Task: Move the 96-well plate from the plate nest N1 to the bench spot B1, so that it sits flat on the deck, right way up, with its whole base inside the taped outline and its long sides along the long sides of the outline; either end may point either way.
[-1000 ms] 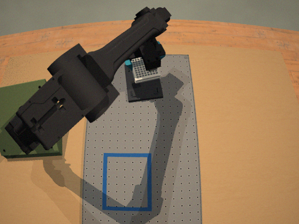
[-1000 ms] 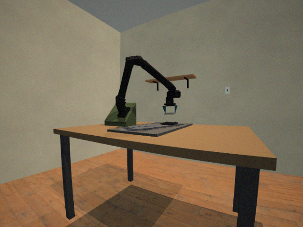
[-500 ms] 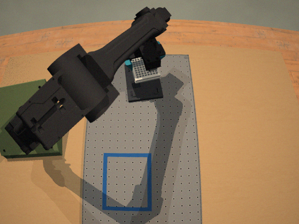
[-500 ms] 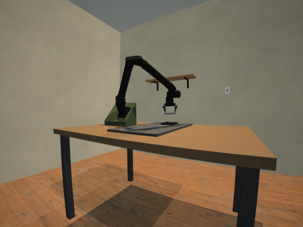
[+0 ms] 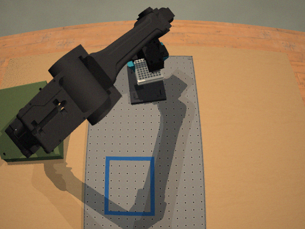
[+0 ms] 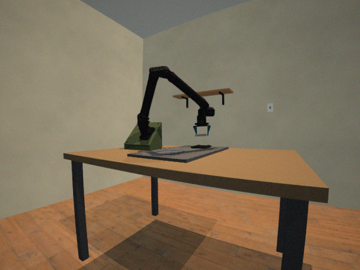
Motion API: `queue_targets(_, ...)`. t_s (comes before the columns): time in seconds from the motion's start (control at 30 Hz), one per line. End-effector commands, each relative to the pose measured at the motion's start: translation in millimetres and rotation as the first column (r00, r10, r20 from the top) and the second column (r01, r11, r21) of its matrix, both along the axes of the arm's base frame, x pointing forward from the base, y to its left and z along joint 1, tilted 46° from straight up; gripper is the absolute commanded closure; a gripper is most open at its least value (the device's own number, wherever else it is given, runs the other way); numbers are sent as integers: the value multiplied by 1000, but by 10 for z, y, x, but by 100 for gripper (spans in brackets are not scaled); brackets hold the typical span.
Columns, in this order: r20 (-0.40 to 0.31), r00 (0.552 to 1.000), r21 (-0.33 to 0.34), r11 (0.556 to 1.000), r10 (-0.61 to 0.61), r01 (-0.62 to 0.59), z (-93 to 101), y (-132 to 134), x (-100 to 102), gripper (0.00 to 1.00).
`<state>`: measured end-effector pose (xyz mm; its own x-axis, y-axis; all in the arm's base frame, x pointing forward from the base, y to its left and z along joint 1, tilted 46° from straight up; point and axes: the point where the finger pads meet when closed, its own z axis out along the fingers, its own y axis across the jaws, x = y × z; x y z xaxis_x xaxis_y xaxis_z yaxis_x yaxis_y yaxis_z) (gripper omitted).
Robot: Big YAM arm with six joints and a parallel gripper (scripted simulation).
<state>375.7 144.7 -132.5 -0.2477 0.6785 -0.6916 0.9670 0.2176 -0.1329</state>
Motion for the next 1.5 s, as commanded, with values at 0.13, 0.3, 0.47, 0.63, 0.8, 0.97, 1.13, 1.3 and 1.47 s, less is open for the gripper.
queue_targets(0.13, 122, 983, 5, 991, -135, 136, 24, 23, -59, 100)
queue_targets(0.3, 189, 961, 22, 979, -203, 202, 91, -48, -78, 100)
queue_targets(0.47, 190, 961, 23, 979, -202, 201, 202, -168, -111, 100)
queue_targets(0.63, 190, 961, 23, 979, -202, 201, 269, -240, -130, 100)
queue_targets(0.8, 190, 961, 23, 979, -202, 201, 381, -359, -163, 100)
queue_targets(0.97, 190, 961, 23, 979, -202, 201, 483, -469, -191, 100)
queue_targets(1.13, 190, 961, 23, 979, -202, 201, 485, -471, -180, 100)
queue_targets(1.3, 190, 961, 23, 979, -202, 201, 487, -472, -173, 100)
queue_targets(1.47, 124, 985, 16, 993, -116, 115, 532, -497, -122, 100)
